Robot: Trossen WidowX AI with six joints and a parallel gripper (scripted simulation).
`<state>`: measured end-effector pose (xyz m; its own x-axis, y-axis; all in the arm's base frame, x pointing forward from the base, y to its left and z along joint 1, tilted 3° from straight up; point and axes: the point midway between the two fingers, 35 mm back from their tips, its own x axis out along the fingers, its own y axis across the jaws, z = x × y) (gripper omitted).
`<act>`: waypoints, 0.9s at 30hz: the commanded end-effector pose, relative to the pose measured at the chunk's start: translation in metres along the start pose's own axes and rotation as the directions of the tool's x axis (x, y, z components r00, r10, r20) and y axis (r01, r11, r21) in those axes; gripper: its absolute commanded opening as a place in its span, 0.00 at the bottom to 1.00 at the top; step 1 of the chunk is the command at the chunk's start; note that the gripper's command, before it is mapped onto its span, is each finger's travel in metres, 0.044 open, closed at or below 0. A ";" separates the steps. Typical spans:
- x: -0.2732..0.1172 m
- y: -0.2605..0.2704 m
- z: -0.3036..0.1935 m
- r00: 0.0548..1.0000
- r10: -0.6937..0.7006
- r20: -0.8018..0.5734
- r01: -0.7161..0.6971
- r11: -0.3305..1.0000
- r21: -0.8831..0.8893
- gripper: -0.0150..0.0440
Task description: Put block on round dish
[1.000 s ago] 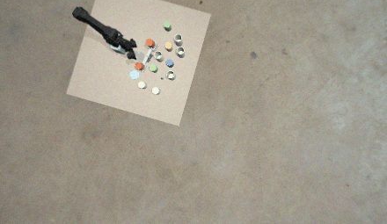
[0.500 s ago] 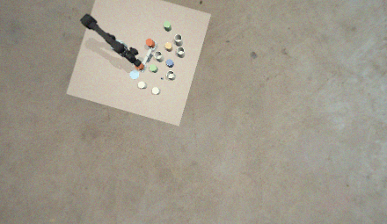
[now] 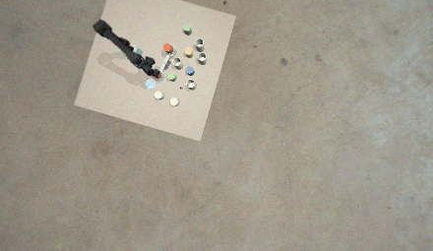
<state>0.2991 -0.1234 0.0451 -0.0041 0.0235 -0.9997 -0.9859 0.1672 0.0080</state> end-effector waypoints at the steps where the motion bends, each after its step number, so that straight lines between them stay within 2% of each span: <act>1: 0.008 0.002 0.001 1.000 0.014 0.007 -0.014 1.000 -0.007 1.00; 27: 0.048 0.002 0.001 1.000 0.014 0.007 -0.014 1.000 -0.007 1.00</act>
<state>0.2997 -0.1229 0.0059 -0.0057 0.0245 -0.9997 -0.9864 0.1644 0.0096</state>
